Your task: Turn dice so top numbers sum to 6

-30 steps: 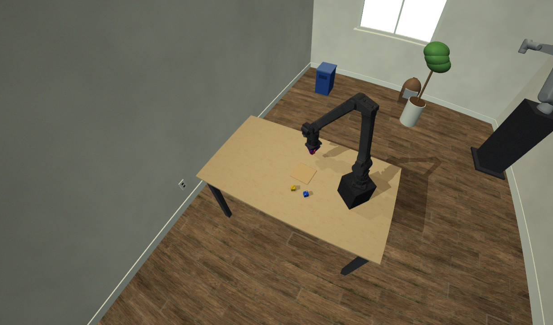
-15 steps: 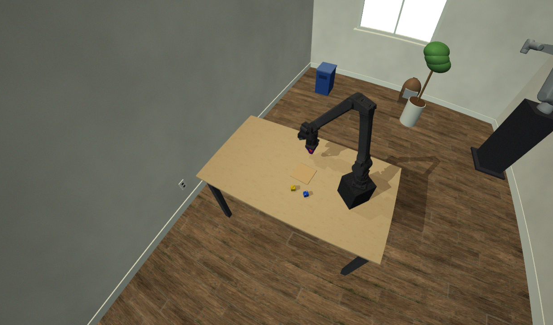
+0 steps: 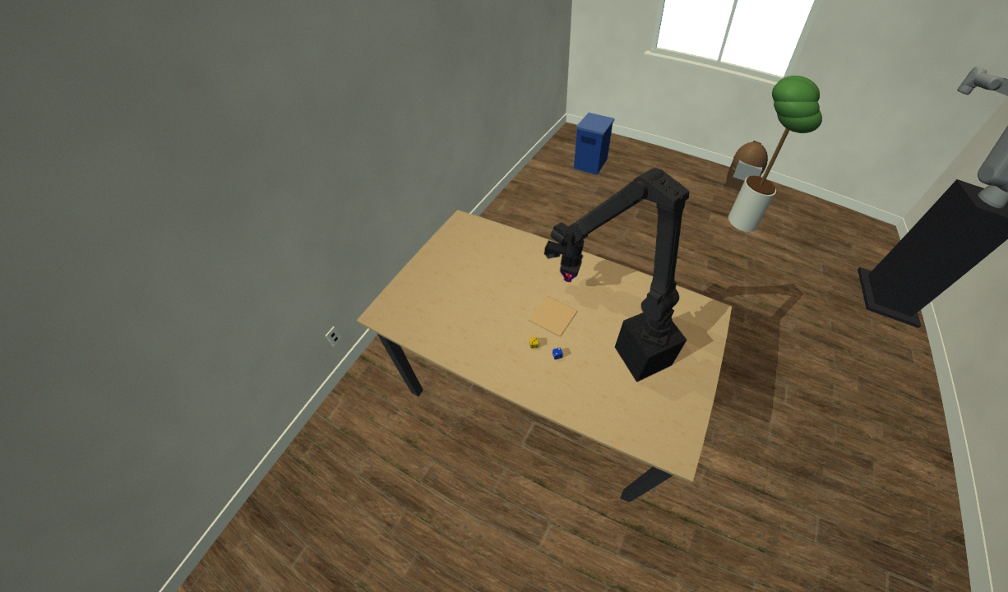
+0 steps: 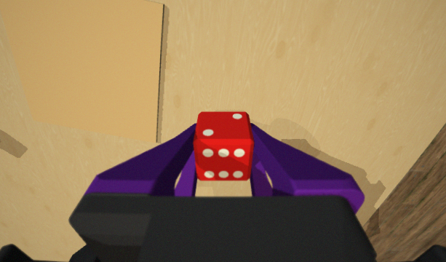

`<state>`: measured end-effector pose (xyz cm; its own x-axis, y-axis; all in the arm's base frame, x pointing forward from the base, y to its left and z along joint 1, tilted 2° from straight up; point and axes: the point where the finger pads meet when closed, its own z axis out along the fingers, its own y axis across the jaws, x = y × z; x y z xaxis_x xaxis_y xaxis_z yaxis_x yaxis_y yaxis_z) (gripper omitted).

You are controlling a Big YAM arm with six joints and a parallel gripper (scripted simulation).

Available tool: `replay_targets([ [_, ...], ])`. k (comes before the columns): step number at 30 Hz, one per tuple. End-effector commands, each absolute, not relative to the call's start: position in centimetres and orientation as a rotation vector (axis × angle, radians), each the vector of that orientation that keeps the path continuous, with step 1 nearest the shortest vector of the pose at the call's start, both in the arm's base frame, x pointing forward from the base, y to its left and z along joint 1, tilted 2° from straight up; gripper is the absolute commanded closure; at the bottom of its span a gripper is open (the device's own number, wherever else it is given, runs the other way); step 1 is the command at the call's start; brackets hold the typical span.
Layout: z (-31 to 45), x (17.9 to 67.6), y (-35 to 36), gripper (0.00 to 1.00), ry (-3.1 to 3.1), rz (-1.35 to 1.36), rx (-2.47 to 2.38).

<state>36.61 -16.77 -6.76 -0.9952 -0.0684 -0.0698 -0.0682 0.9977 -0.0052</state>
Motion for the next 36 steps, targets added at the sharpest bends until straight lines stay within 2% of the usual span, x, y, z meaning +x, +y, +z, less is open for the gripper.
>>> replay_targets([
  [1, -4.9, 38.0, -18.0, 0.74, 2.989, -0.056, -0.119],
  [16, -6.0, 37.3, -17.6, 0.74, 2.29, 0.011, -0.078],
  [36, -4.7, 38.1, -17.6, 0.74, 2.004, 0.007, -0.102],
])
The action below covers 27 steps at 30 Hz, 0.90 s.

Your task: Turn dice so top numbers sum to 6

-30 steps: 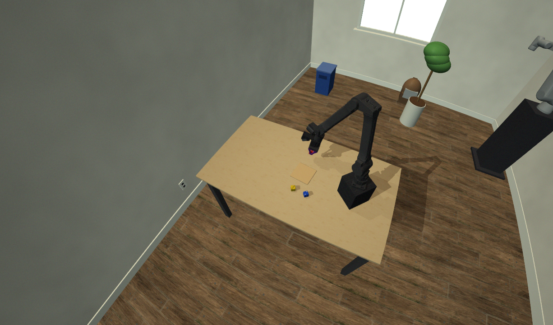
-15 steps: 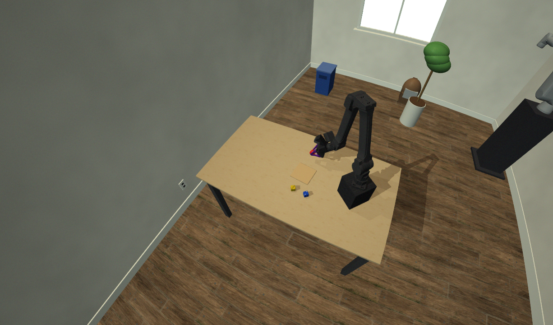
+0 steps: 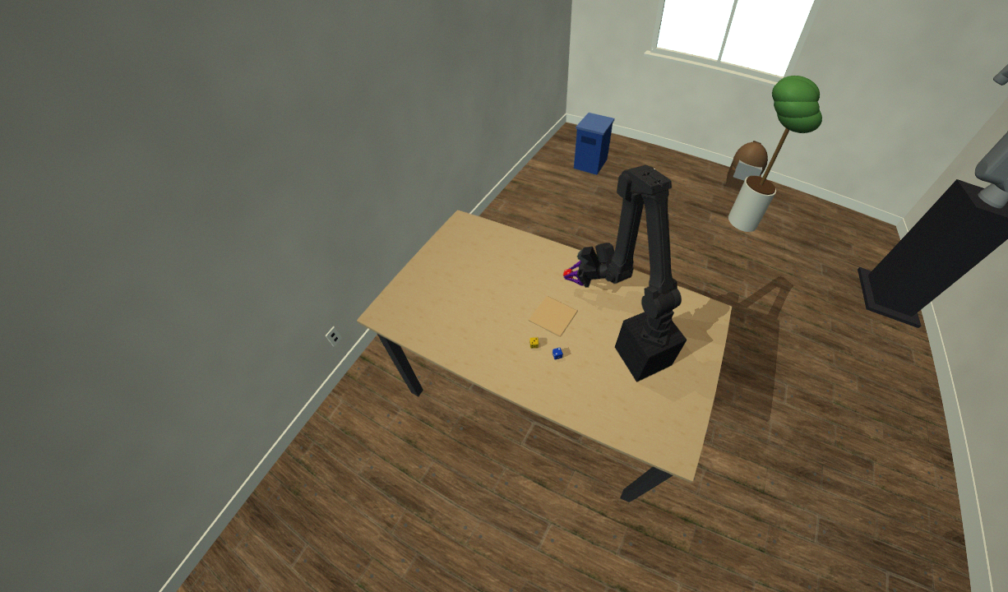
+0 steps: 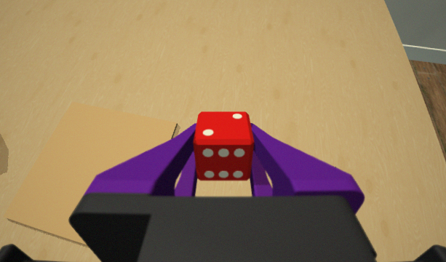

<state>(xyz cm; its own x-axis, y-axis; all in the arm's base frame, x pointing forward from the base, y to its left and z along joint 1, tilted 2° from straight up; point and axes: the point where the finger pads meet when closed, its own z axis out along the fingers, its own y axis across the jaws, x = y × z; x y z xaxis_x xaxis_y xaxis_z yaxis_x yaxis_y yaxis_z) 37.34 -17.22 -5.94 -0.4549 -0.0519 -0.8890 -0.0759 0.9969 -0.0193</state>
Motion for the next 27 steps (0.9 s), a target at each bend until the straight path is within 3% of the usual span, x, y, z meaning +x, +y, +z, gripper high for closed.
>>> replay_targets([
  [1, -5.0, 38.0, -17.6, 0.74, 2.01, 0.011, -0.102],
  [27, -11.9, 37.9, -17.3, 0.74, 2.022, 0.021, -0.1],
])
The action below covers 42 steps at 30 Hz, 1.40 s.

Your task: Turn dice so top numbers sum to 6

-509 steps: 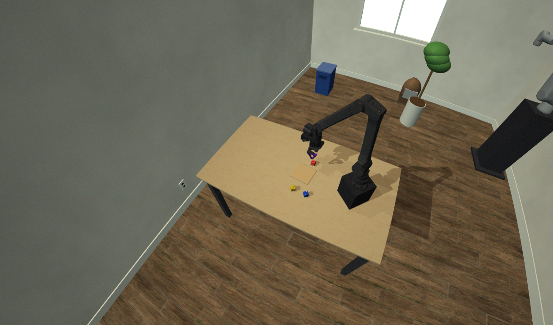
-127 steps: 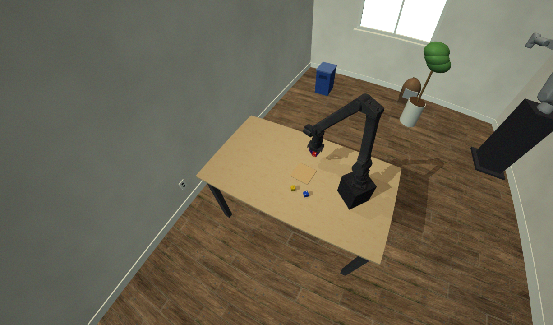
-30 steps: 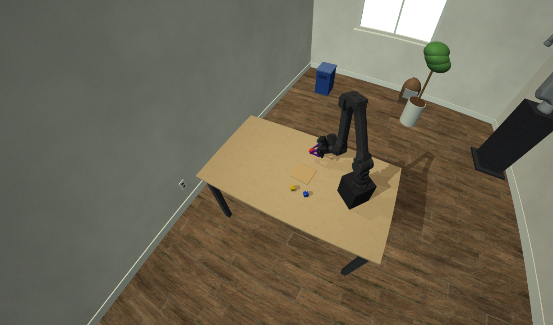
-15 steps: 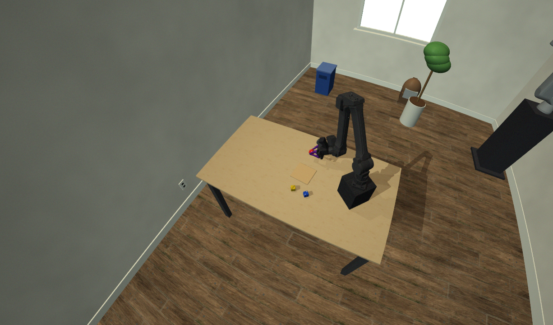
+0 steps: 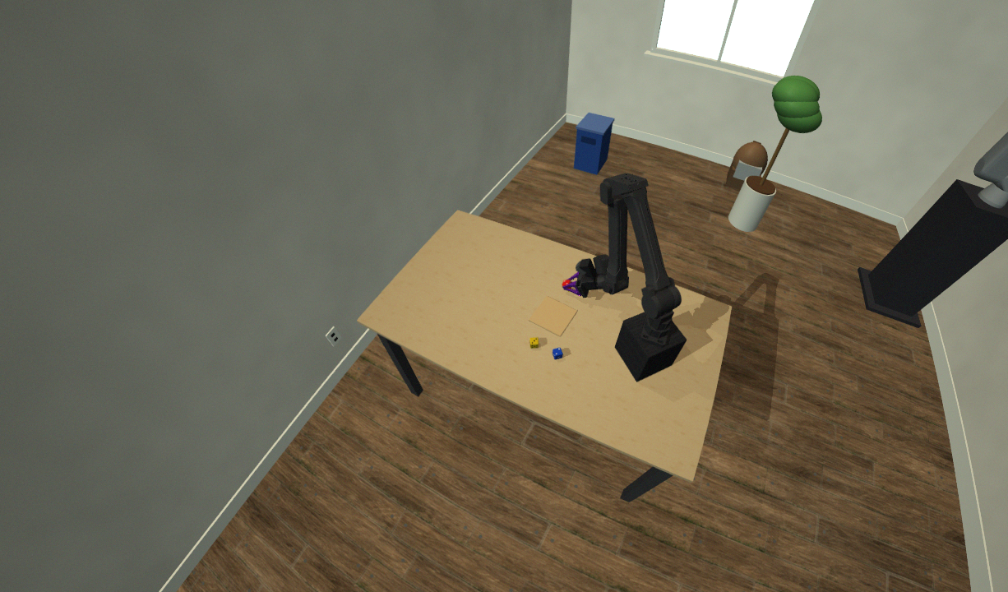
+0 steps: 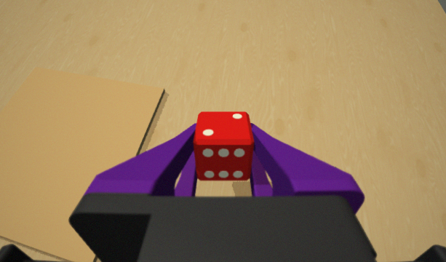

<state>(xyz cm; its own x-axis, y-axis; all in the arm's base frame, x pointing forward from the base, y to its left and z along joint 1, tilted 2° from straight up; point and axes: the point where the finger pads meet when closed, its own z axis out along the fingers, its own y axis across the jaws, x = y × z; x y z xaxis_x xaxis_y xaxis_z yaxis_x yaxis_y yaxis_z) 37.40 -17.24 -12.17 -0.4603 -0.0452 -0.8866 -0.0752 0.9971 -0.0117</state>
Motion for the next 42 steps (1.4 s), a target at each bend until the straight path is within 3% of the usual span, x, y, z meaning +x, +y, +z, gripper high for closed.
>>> replay_targets([
  [1, -12.1, 37.9, -17.3, 0.74, 2.022, 0.021, -0.1],
  [42, -11.9, 38.1, -17.4, 0.74, 2.01, 0.01, -0.106],
])
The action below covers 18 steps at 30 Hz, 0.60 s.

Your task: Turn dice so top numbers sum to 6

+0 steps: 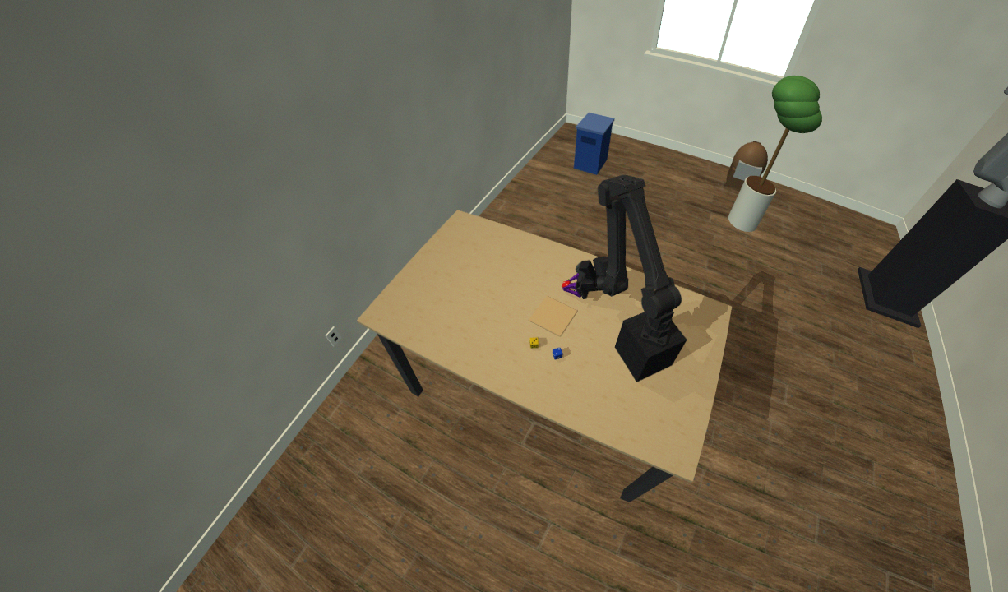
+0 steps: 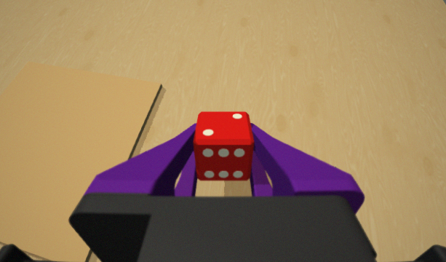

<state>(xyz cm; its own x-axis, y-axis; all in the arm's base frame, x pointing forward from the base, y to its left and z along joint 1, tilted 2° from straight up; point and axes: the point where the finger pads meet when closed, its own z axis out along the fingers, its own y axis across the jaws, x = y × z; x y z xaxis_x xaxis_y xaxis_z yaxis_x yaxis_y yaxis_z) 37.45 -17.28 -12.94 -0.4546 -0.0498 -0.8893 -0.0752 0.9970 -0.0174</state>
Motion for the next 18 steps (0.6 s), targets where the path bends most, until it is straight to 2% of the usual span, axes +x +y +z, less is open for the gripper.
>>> replay_targets([
  [1, -11.9, 38.1, -17.4, 0.74, 2.01, 0.01, -0.106],
  [18, -13.1, 37.9, -17.3, 0.74, 2.022, 0.021, -0.1],
])
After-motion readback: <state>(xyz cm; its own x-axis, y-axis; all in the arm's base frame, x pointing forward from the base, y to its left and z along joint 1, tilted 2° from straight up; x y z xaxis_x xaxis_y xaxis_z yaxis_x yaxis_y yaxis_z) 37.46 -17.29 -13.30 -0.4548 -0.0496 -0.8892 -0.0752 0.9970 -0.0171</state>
